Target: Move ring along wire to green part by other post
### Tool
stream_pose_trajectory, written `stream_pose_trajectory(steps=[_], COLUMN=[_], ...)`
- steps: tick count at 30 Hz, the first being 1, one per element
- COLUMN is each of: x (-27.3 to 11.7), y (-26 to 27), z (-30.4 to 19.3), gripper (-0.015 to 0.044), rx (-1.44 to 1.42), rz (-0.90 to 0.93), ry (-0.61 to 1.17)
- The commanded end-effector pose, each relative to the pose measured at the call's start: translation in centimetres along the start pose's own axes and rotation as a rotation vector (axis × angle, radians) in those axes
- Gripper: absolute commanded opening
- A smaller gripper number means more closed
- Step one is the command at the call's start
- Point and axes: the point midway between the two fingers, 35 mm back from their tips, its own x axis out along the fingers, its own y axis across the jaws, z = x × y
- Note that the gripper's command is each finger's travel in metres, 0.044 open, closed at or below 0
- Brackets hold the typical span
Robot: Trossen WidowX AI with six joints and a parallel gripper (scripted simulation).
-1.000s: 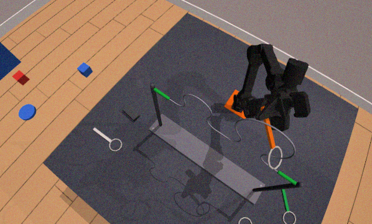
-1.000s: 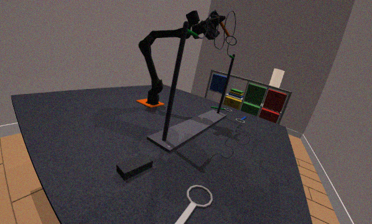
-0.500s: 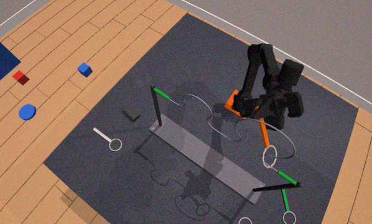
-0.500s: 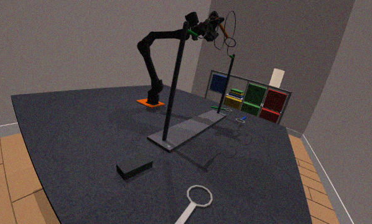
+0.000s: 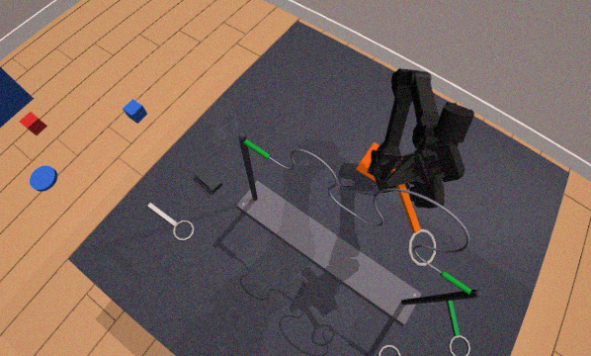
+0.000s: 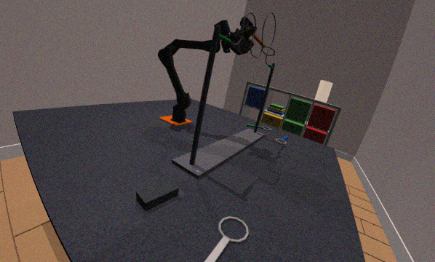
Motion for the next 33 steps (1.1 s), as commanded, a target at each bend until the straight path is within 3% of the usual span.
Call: stream_pose_trajectory(steps=[1, 33], x=[-0.6, -4.1], y=[1.6, 11.7], z=[-0.2, 4.8], gripper=[-0.0150, -0.0150], rx=[0.091, 0.769], rz=[0.045, 0.399], ry=[0.034, 0.094])
